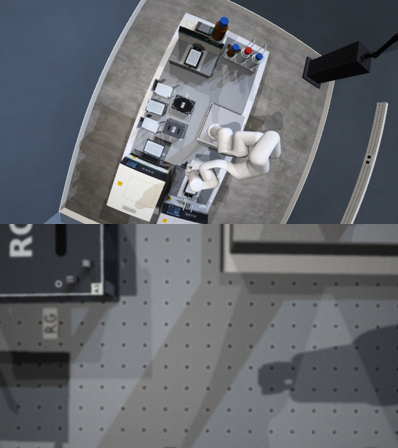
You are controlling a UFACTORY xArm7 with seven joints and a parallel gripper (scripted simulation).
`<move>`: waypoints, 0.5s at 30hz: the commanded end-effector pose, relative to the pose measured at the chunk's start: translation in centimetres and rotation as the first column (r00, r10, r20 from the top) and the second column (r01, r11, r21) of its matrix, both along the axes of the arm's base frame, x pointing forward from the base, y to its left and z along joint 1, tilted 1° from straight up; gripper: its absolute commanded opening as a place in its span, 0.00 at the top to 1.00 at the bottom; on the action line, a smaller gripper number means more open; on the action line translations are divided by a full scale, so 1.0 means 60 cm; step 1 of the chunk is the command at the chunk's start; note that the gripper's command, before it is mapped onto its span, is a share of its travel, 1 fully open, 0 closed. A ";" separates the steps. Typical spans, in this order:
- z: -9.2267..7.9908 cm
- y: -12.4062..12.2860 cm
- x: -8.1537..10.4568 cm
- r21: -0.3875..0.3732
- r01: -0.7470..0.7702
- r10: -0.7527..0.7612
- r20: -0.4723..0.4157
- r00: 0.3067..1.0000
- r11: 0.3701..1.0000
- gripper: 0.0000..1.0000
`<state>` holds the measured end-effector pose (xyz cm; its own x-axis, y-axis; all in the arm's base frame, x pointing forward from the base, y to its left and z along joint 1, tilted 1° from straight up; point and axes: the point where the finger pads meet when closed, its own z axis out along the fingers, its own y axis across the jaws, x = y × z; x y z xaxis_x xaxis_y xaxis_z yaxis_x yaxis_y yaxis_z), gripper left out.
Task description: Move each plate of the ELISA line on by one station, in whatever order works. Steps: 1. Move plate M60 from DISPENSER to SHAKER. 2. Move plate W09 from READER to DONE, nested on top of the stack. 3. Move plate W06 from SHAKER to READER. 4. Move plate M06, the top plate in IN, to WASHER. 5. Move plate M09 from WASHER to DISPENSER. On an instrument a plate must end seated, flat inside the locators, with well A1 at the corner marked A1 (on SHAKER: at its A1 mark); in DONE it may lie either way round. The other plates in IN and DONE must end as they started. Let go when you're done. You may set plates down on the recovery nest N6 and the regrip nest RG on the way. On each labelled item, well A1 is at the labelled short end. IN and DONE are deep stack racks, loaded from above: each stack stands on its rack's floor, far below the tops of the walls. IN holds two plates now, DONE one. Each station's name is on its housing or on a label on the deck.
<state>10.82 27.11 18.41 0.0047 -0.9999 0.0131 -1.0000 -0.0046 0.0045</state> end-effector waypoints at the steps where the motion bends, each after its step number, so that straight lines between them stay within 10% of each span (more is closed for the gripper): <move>1: 0.002 -0.007 0.023 0.003 0.000 0.000 0.001 1.000 1.000 0.00; 15: 0.002 -0.029 0.078 0.003 0.000 0.000 0.001 1.000 1.000 0.00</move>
